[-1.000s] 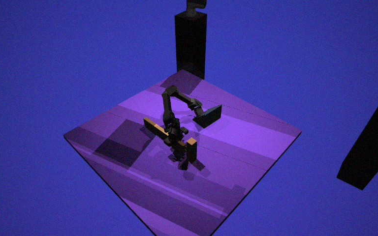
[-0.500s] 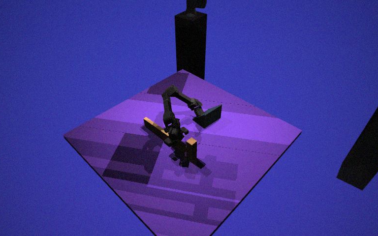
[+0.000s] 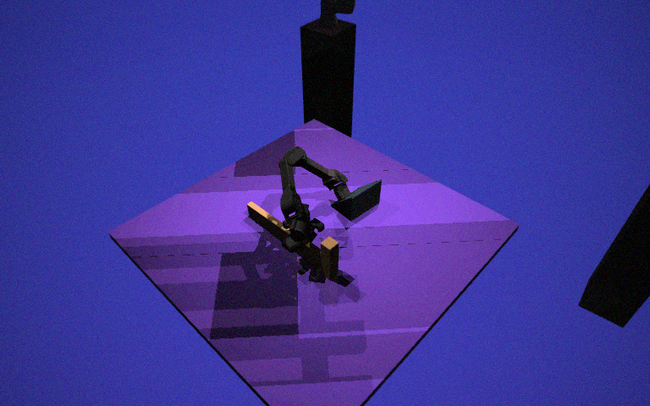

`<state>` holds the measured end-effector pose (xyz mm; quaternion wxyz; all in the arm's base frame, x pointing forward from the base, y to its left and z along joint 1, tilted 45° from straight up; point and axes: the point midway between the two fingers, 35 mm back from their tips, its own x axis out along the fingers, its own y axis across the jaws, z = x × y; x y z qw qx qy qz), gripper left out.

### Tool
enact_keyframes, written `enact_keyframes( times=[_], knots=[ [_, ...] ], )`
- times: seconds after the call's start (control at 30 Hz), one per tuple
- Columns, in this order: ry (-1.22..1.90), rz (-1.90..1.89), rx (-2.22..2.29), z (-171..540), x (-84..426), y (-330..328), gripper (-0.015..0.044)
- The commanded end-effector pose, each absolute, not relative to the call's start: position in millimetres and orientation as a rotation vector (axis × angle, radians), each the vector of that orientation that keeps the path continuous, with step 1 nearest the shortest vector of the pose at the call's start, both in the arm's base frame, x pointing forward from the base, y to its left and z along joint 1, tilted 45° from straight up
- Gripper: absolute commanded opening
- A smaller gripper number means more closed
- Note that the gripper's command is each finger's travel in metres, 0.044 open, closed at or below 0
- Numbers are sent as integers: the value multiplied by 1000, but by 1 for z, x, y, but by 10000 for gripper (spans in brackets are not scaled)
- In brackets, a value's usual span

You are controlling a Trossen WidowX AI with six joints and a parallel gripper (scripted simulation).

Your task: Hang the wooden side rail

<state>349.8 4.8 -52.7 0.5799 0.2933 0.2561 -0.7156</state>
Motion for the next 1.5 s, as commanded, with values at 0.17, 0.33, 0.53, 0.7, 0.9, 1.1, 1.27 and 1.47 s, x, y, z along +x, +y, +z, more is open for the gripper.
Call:
enact_keyframes(
  times=[0.17,0.33,0.53,0.7,0.9,1.1,1.27,1.47],
  knots=[
    [599,-1670,691,-53,350,9,0],
    [599,-1670,691,-54,350,9,0],
    [599,-1669,691,-55,350,9,0],
    [599,-1669,691,-55,351,9,0],
    [599,-1669,692,-55,351,9,0],
    [599,-1669,692,-55,351,10,0],
    [599,-1669,692,-55,351,11,0],
    [599,-1669,692,-56,350,12,0]
  ],
)
